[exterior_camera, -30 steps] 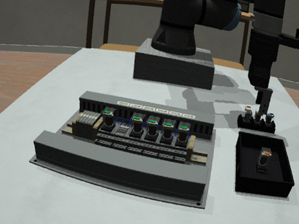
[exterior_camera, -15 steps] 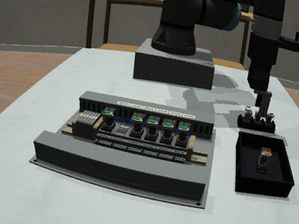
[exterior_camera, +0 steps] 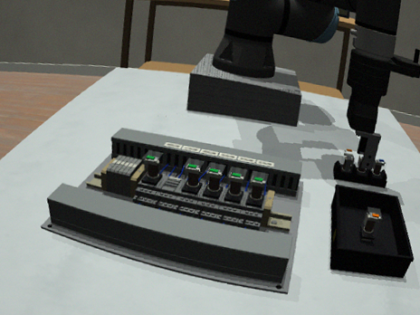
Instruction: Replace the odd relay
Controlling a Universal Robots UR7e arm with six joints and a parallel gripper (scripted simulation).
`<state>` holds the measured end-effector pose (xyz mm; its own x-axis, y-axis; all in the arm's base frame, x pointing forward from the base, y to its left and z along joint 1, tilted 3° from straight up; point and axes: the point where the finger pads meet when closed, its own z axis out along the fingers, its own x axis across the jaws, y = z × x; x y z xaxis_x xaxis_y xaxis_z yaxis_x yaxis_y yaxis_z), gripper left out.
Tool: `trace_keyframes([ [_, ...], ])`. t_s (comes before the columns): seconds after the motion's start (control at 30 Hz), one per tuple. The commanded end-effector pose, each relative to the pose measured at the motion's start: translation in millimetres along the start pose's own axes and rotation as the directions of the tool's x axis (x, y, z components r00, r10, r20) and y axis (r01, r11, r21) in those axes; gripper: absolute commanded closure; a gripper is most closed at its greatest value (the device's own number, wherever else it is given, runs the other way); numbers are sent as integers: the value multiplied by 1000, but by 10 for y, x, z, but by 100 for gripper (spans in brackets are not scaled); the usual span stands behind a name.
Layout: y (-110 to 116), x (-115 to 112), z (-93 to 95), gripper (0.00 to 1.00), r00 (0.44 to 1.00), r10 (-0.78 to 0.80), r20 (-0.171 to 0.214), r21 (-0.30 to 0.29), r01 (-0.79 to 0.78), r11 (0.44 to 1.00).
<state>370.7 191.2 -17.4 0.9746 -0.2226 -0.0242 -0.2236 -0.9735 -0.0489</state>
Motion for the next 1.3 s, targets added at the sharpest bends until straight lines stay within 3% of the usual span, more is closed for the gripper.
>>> trace_keyframes([
  [0.0,-2,5,-4,0,1000,0,-2,1,0,1000],
  [0.63,-2,5,76,0,1000,0,-2,1,0,1000],
  [0.8,-2,5,197,0,1000,0,-2,1,0,1000],
  [1.2,-2,5,197,0,1000,0,-2,1,0,1000],
  [1.23,-2,5,197,100,1000,0,-1,1,0,1000],
  [1.27,-2,5,197,100,1000,0,-1,1,0,1000],
])
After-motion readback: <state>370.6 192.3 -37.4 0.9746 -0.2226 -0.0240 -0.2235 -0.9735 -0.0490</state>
